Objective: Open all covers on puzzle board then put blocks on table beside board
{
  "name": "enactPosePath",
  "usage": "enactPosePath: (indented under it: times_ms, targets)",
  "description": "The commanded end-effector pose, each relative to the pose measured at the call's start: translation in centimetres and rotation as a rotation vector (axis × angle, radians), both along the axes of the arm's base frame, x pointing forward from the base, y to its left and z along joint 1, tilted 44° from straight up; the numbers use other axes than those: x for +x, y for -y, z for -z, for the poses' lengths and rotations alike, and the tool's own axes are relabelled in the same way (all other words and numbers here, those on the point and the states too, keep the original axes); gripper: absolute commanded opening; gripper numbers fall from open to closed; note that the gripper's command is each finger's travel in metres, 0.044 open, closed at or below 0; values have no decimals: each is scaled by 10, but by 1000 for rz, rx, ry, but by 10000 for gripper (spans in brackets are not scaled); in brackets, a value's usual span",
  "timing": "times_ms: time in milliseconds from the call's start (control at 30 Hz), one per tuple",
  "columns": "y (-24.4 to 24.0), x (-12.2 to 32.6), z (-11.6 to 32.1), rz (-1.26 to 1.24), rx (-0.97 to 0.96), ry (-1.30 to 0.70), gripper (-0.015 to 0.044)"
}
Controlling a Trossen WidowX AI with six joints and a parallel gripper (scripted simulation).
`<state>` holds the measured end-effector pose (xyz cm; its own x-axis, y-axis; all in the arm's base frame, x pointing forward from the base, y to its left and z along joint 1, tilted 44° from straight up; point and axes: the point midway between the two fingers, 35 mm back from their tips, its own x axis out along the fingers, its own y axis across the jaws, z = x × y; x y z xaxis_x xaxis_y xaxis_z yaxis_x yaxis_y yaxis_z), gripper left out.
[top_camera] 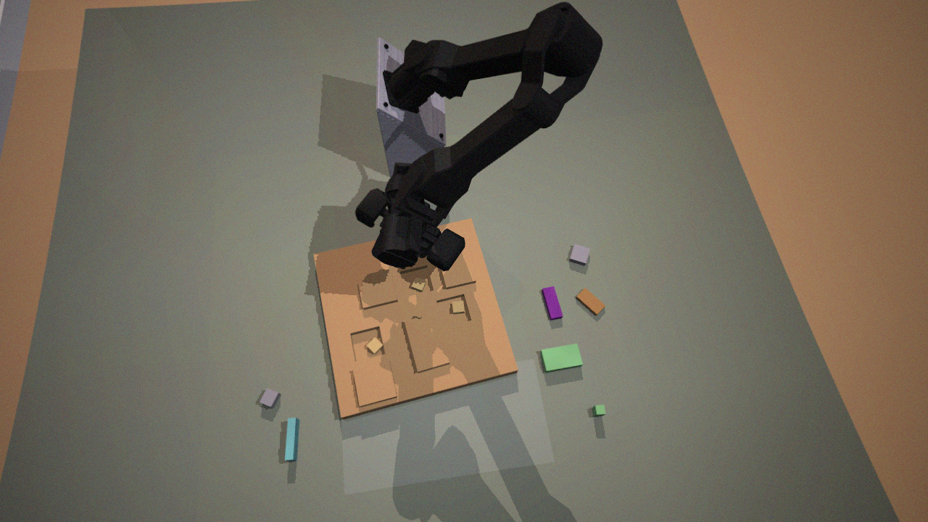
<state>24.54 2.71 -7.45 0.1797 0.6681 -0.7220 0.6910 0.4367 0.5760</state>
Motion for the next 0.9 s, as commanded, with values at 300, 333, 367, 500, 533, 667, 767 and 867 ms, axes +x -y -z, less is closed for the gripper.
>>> enactPosePath:
  times_ms: [300, 333, 367, 500, 533, 667, 767, 867]
  targets:
    - [12, -2, -12, -2, -3, 4, 80]
    - [13, -2, -13, -2, -3, 4, 80]
    - [14, -3, -14, -2, -3, 4, 80]
    - [17, -4, -17, -1, -2, 3, 80]
    - [18, -4, -18, -1, -1, 3, 80]
    - [22, -5, -22, -1, 0, 3, 80]
    - [24, -6, -24, -1, 0, 3, 80]
    - [28, -7, -28, -1, -1, 3, 80]
